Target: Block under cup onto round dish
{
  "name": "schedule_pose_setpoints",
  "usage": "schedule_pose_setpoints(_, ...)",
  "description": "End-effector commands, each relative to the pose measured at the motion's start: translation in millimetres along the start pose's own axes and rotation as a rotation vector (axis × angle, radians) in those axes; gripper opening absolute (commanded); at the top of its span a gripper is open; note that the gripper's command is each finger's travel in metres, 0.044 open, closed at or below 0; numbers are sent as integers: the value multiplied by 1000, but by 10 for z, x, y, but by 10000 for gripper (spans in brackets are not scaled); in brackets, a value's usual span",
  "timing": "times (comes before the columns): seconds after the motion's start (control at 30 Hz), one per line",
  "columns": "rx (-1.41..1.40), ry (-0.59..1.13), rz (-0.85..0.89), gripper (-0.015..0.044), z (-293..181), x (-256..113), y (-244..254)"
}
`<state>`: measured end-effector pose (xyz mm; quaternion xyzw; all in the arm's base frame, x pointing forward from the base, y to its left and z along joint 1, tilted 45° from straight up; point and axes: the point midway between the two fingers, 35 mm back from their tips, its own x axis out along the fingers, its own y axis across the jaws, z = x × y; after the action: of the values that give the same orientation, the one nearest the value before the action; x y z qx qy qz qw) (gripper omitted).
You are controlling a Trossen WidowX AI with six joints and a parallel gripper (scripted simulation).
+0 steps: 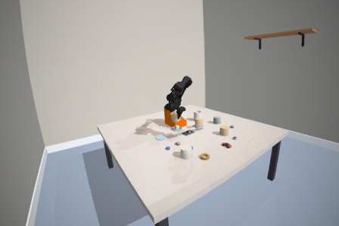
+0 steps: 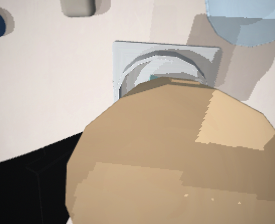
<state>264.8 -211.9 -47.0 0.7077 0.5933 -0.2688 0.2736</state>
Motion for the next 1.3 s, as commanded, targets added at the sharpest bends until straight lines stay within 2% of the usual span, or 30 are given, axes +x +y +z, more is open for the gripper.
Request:
schedule_pose_setpoints(0.0,2,-1,2,0,7,-3,-1)
schedule_pose_setpoints(1.0,2,-1,2,0,19,0,-11)
schedule_pose_setpoints(1.27,3,-21,5,0,521,160,-487)
